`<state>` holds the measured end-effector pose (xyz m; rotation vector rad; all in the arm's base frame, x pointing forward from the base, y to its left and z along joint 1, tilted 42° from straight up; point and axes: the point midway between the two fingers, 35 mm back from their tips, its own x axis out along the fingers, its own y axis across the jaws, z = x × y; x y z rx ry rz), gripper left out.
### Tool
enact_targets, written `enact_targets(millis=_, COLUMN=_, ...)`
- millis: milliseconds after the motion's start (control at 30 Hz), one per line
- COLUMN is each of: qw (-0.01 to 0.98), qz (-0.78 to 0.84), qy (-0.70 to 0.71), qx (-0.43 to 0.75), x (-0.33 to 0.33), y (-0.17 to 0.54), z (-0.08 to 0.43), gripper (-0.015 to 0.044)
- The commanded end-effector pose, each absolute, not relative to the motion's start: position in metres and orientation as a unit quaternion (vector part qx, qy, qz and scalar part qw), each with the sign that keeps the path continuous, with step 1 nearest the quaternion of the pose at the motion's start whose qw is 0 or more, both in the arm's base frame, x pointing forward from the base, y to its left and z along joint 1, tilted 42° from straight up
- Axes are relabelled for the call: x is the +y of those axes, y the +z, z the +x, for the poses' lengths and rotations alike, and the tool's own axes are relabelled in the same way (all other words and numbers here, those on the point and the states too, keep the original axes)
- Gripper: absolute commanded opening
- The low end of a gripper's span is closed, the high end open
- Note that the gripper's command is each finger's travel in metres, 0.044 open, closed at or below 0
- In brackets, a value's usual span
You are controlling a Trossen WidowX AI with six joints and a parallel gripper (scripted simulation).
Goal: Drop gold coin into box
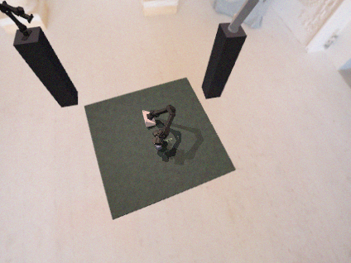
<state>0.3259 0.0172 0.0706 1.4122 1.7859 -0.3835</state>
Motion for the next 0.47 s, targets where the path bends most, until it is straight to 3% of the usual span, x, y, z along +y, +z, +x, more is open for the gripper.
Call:
enact_targets(millis=0, qw=0.407, qz=0.558, qy=-0.151, qx=0.707, x=0.002, y=0.088, z=0.327, gripper=0.0440)
enact_targets(millis=433, qw=0.404, qz=0.559, qy=-0.151, qx=0.708, x=-0.012, y=0.105, z=0.325, gripper=0.0440)
